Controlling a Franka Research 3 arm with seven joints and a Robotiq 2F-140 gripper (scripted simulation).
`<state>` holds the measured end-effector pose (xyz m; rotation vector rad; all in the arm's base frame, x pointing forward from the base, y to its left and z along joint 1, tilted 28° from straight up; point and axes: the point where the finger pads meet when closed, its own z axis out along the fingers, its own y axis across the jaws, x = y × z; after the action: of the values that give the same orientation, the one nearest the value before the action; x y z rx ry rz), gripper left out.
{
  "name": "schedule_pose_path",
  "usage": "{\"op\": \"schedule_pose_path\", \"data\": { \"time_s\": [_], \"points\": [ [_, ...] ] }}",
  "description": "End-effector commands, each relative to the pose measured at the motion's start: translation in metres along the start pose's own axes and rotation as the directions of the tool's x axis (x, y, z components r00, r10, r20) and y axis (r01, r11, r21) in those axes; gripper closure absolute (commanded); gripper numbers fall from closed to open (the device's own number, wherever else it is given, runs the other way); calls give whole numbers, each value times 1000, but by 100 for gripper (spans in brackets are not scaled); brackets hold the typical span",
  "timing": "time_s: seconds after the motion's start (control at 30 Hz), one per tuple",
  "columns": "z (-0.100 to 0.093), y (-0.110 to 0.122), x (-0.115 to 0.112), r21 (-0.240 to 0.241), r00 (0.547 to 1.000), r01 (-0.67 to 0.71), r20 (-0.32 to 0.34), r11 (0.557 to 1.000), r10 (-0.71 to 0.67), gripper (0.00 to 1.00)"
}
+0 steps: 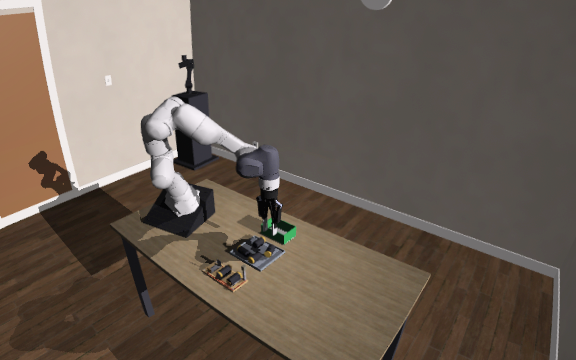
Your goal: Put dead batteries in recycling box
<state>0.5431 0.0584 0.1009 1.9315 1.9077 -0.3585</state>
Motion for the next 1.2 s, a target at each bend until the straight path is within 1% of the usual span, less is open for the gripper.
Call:
{"op": "schedule_pose_path", "data": {
  "time_s": [0.0,0.07,0.37,0.4,0.43,0.53,0.57,0.6,1.17],
  "points": [
    [0,0,-2,3,969,247,3,969,-247,71],
    [0,0,-2,3,960,278,3,960,-278,71],
    [1,0,-2,3,960,280,3,960,-280,71],
    [6,0,-2,3,960,280,3,960,-280,71],
    [16,0,-2,3,960,280,3,960,-280,71],
    [58,0,-2,3,960,280,3,960,-280,71],
    [66,0,-2,3,960,280,3,960,-280,71],
    [71,0,-2,3,960,280,3,960,-280,71],
    [71,0,-2,3,960,280,3,960,-280,71]
  ]
}}
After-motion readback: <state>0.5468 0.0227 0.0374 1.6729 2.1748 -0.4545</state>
